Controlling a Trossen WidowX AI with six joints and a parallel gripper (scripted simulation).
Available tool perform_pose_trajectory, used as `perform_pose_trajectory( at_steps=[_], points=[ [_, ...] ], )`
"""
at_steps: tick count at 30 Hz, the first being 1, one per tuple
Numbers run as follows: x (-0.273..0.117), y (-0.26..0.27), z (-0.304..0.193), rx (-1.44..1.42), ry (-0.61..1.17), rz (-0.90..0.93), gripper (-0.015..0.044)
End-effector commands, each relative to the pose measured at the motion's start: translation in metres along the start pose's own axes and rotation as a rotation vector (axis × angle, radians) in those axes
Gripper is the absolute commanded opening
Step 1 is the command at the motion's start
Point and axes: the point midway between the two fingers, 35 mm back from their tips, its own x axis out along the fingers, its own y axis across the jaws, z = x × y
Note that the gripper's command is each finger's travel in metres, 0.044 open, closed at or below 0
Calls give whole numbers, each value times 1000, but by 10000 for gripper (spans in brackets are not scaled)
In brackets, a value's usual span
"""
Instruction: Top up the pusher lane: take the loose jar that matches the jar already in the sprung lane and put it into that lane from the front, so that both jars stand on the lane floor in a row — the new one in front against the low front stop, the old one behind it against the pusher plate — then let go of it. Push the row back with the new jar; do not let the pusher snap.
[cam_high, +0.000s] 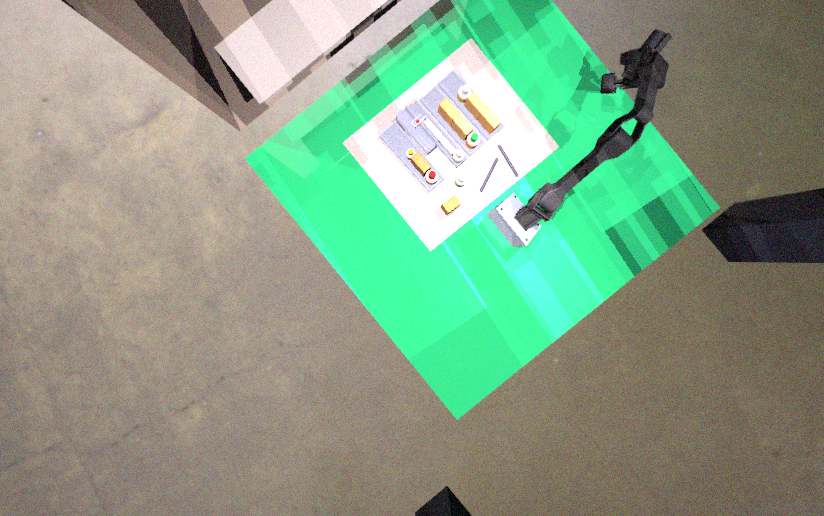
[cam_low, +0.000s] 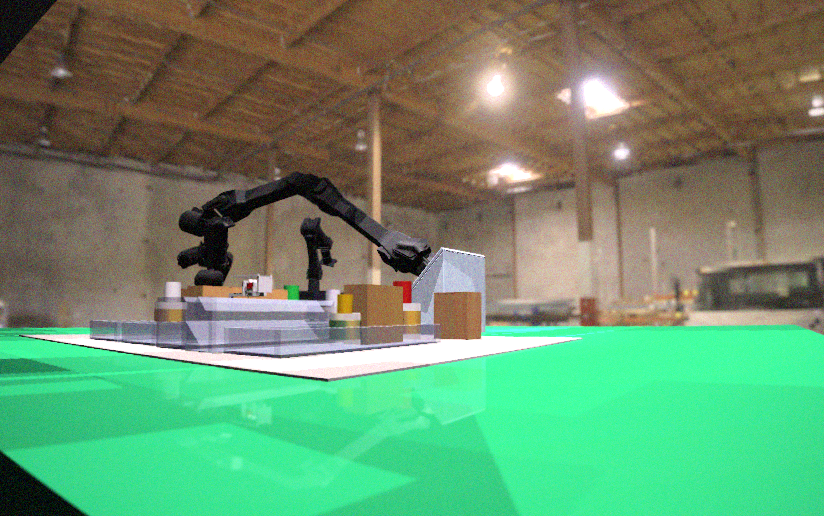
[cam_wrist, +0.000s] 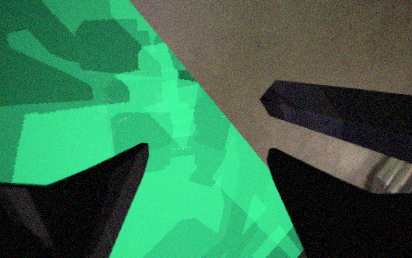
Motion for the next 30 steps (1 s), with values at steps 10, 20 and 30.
perform_pose_trajectory(
  at_steps=[10, 20, 30],
  points=[
    [-25, 103, 22, -19, -50, 184, 440],
    [-108, 265, 15, -96, -87, 453, 440],
    [-193, 375, -43, -217, -70, 618, 440]
  ],
)
